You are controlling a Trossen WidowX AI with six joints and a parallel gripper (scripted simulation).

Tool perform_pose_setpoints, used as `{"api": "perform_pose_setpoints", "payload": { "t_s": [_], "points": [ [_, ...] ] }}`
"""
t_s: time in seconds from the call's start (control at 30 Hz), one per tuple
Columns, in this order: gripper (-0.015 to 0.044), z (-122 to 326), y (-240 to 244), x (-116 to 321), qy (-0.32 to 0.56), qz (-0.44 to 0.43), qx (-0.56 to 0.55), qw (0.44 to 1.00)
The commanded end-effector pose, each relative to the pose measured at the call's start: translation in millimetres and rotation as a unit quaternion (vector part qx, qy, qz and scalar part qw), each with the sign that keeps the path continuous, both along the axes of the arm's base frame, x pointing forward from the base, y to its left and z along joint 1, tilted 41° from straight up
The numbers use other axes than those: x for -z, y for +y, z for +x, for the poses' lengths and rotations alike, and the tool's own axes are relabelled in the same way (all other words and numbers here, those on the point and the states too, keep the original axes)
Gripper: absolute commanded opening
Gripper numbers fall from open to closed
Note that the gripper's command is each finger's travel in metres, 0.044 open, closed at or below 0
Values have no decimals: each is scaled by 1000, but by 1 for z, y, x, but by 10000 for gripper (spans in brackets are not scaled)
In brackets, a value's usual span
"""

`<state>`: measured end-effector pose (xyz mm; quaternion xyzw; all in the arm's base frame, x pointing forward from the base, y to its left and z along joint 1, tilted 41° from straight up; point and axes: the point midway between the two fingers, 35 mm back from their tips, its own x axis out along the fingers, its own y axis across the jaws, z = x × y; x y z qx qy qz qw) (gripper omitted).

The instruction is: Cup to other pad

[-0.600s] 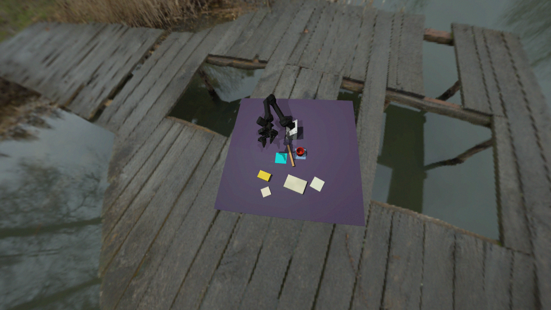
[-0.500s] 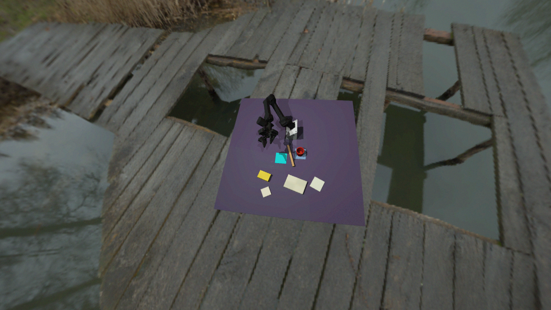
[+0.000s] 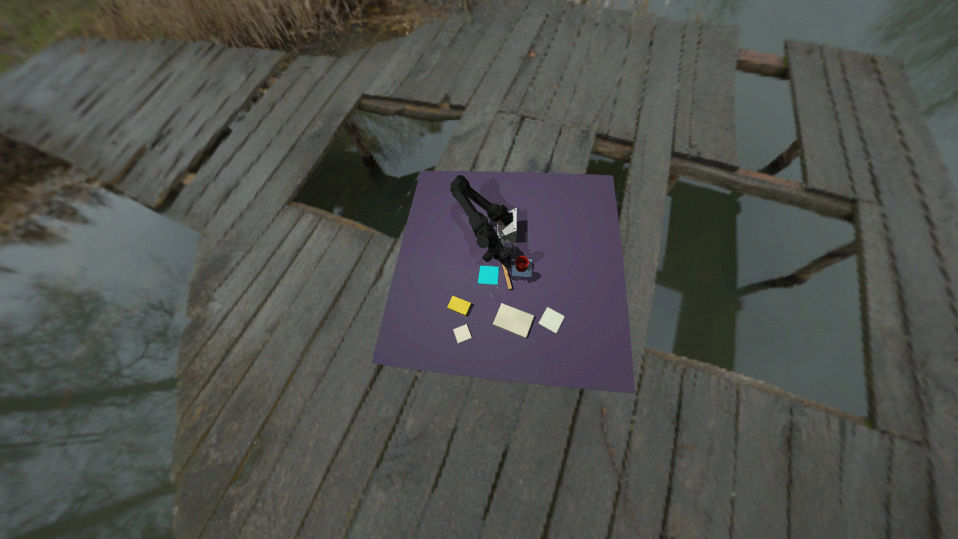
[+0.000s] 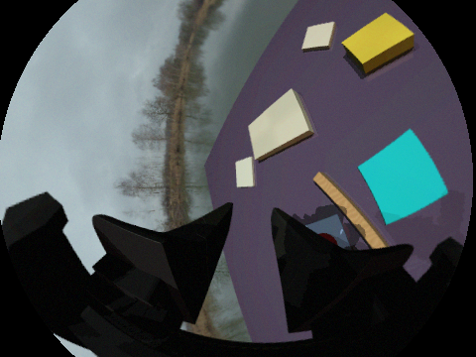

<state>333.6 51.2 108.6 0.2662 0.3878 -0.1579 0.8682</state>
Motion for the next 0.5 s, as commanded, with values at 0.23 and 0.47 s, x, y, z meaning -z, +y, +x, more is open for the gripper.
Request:
{"api": "perform_pose_setpoints", "payload": {
  "t_s": [0.23, 0.47],
  "points": [
    [148, -81, 7, 116, 238, -139, 298, 914],
    [148, -101, 0, 121, 237, -202, 346, 885]
  ]
}}
